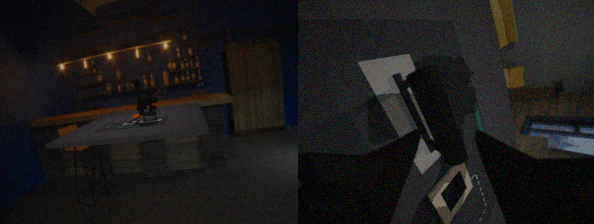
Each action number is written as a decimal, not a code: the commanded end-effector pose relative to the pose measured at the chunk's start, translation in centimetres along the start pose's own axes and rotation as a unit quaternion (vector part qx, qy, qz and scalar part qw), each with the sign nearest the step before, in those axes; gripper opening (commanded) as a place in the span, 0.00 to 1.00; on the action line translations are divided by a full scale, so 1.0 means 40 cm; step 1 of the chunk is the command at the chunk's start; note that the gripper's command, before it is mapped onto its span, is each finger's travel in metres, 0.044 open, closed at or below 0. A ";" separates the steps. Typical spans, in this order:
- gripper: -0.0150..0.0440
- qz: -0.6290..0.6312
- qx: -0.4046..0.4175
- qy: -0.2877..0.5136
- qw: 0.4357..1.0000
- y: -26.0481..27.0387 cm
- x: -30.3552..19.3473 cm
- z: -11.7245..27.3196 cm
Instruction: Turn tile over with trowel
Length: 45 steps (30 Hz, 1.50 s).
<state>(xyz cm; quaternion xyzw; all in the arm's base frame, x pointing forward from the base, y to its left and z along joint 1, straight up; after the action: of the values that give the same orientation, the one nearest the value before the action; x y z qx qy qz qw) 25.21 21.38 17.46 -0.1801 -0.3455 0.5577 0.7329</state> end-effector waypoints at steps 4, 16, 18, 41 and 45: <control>0.76 0.119 -0.030 -0.005 0.992 0.028 -0.029 0.007; 0.76 0.190 -0.049 -0.007 0.981 0.043 -0.045 0.011; 0.76 0.190 -0.049 -0.007 0.981 0.042 -0.044 0.006; 0.76 0.189 -0.049 -0.007 0.981 0.030 -0.035 -0.082; 0.76 0.189 -0.049 -0.007 0.981 0.028 -0.034 -0.098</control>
<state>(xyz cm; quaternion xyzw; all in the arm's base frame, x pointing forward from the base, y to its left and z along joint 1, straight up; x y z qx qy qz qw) 26.46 20.69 13.65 -0.2752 -0.3330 0.6691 0.6047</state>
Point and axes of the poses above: the point midway between the two fingers, 35 mm back from their tips, its own z axis back along the fingers, its own y axis across the jaws, x = y × z, the point moved 8 cm from there along z, back along the fingers, and after that the axes turned 2 degrees about -z, right-handed, at the moved point
